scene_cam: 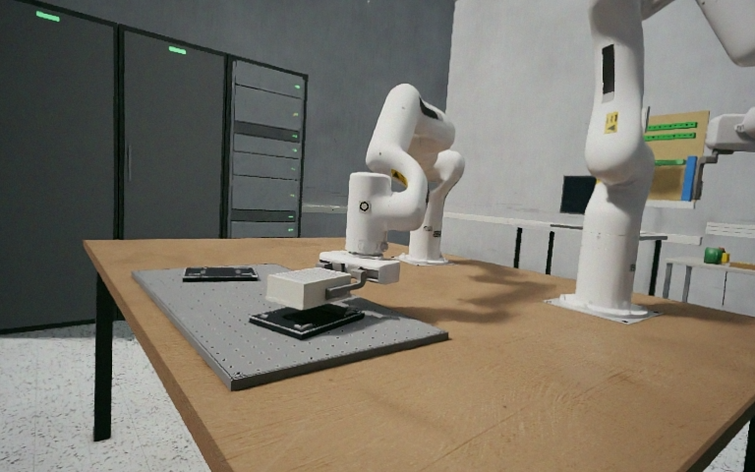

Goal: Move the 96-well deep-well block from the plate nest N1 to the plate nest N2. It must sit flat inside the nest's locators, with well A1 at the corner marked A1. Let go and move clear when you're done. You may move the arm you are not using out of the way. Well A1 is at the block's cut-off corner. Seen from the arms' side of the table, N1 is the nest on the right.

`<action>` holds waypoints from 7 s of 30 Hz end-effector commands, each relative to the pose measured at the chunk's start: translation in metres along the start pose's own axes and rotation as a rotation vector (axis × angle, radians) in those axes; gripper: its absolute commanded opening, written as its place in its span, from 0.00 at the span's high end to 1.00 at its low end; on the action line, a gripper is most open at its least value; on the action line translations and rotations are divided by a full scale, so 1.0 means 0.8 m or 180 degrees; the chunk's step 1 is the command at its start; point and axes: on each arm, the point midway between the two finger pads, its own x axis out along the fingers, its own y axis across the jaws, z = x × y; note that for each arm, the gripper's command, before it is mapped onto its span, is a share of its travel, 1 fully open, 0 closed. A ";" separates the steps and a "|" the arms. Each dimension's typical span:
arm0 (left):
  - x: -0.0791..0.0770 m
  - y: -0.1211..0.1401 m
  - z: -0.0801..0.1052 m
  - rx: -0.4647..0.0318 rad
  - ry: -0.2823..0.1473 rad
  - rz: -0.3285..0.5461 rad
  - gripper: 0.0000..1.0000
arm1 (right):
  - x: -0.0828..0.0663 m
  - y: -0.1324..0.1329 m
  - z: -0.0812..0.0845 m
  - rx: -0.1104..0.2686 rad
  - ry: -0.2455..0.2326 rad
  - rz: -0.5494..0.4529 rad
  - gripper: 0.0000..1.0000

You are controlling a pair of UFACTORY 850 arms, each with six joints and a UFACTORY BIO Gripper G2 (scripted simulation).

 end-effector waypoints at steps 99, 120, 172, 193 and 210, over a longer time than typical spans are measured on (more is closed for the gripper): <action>-0.001 0.001 0.000 0.0000 -0.0001 0.0004 0.00 | 0.001 0.000 -0.023 0.0003 -0.0008 0.0000 1.00; -0.001 0.001 0.000 0.0000 -0.0001 0.0004 0.00 | 0.001 0.000 -0.027 0.0003 -0.0008 0.0000 1.00; -0.001 0.001 0.000 0.0000 -0.0001 0.0004 0.00 | 0.001 0.000 -0.031 0.0003 -0.0008 0.0000 0.63; -0.001 0.001 0.000 0.0000 -0.0001 0.0004 0.00 | 0.001 0.000 -0.008 0.0003 -0.0008 0.0000 0.63; -0.001 0.001 0.000 0.0000 -0.0001 0.0004 0.00 | 0.001 0.000 0.042 0.0003 -0.0008 0.0000 0.63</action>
